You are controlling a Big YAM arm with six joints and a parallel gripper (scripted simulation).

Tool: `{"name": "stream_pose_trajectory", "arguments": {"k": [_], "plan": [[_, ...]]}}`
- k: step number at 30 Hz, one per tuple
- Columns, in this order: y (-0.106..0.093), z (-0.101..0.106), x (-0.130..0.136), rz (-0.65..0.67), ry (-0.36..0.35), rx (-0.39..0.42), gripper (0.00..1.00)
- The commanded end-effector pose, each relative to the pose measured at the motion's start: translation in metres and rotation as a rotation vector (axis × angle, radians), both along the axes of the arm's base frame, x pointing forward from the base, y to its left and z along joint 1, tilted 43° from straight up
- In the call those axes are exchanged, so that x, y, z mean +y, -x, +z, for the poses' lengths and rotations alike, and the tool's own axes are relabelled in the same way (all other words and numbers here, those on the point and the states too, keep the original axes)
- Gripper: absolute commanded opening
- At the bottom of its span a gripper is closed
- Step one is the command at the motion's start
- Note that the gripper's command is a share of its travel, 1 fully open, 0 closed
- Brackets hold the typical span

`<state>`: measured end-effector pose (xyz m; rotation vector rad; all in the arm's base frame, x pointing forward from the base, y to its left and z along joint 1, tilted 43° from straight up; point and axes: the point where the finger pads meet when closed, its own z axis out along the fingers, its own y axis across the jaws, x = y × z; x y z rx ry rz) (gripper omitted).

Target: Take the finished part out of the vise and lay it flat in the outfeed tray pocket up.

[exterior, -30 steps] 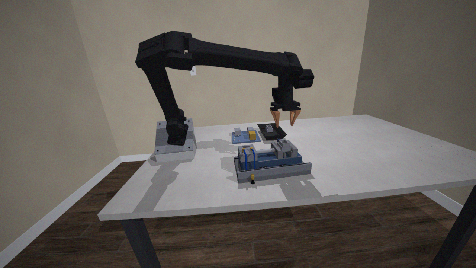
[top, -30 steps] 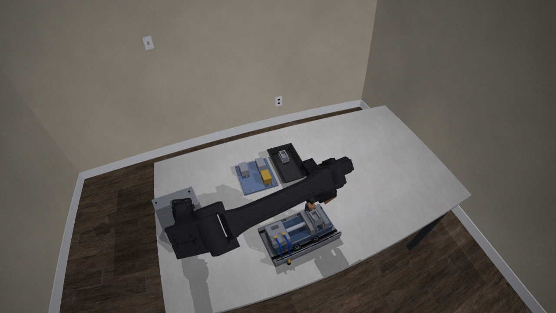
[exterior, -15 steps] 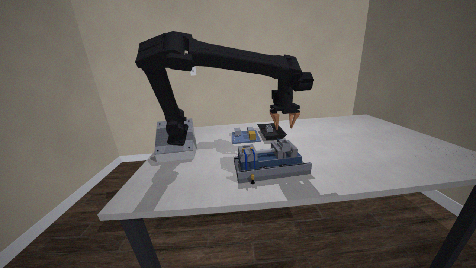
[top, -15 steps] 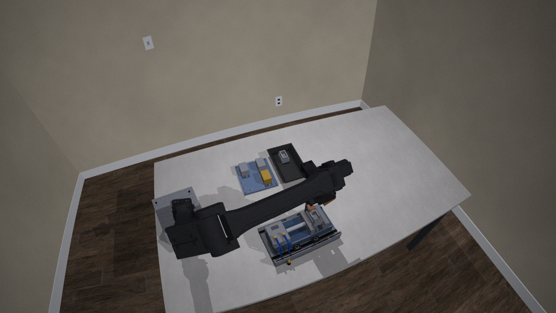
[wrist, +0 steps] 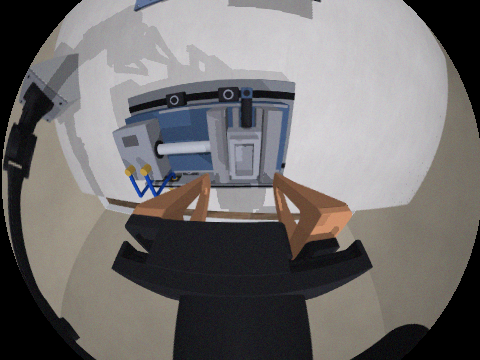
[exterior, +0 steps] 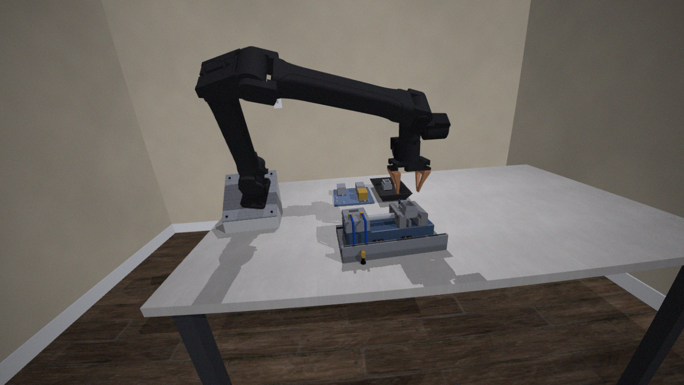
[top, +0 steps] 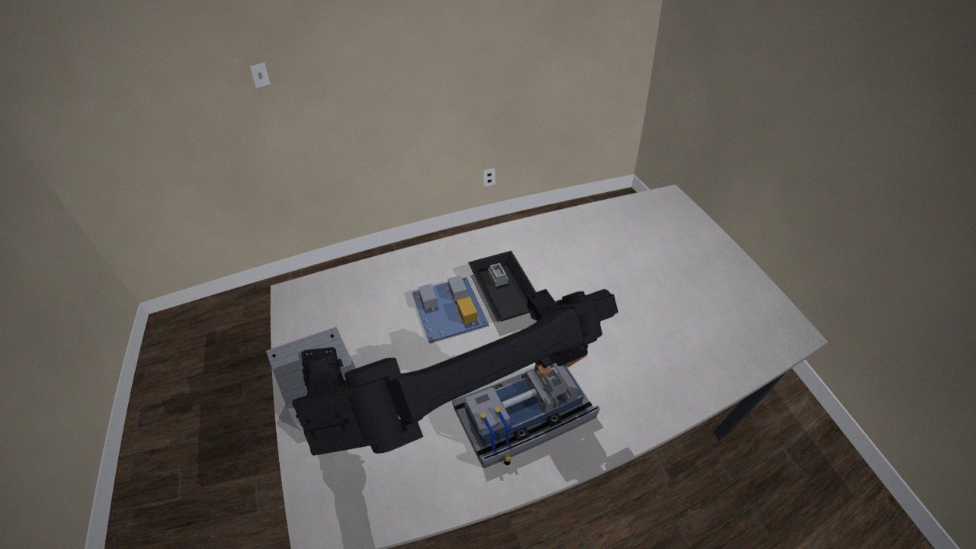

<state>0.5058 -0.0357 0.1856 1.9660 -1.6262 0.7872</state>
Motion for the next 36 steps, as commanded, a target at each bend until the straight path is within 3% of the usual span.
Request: {"name": "stream_pose_trajectory", "arguments": {"k": [1, 2, 4, 13, 36], "plan": [[-0.006, -0.004, -0.004, 0.007, -0.003, 0.002, 0.64], [-0.018, 0.009, 0.002, 0.016, -0.009, -0.036, 0.64], [-0.006, -0.007, -0.008, 0.007, -0.003, 0.000, 0.64], [-0.008, -0.019, -0.018, 0.007, -0.003, 0.002, 0.64], [-0.013, -0.021, -0.019, 0.014, -0.004, -0.009, 0.64]]}}
